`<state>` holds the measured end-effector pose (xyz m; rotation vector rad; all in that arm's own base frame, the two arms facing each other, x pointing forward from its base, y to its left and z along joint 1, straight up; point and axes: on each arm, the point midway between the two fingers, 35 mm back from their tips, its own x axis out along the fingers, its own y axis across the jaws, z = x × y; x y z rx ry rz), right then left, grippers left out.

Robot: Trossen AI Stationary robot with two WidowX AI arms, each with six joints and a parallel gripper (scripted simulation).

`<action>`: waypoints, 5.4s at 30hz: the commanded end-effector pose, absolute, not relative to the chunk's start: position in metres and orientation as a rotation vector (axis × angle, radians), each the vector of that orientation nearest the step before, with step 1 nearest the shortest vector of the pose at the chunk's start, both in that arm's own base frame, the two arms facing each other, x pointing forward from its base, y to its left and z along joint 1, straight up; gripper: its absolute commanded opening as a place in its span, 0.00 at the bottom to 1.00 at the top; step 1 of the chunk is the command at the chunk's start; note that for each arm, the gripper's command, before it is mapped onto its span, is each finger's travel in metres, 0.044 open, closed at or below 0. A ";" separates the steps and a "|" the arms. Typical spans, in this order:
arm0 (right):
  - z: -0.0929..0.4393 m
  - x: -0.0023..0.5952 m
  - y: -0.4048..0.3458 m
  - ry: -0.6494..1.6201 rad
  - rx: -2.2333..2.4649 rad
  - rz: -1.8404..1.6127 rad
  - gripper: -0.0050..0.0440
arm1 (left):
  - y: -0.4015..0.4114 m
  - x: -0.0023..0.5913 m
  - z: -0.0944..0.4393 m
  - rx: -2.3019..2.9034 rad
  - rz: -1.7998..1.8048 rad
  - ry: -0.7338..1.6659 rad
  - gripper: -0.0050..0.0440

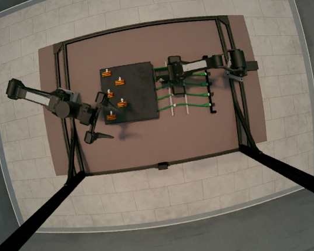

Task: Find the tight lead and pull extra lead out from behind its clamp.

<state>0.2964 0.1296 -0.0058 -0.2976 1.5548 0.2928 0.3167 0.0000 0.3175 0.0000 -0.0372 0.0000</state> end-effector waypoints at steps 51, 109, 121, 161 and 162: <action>-0.001 0.289 0.126 1.591 -0.306 0.288 0.00 | 0.000 0.316 0.323 0.000 0.000 -0.051 1.00; 0.040 0.296 0.129 1.528 -0.292 0.297 0.53 | 0.047 0.282 0.261 -0.112 0.112 0.458 0.53; 0.040 0.296 0.129 1.528 -0.292 0.297 0.53 | 0.098 0.243 0.194 -0.228 0.246 0.932 0.53; 0.040 0.296 0.129 1.528 -0.291 0.297 0.53 | 0.179 0.186 0.037 -0.348 0.348 1.543 0.53; 0.040 0.296 0.129 1.528 -0.291 0.297 0.53 | 0.179 0.186 0.037 -0.348 0.348 1.543 0.53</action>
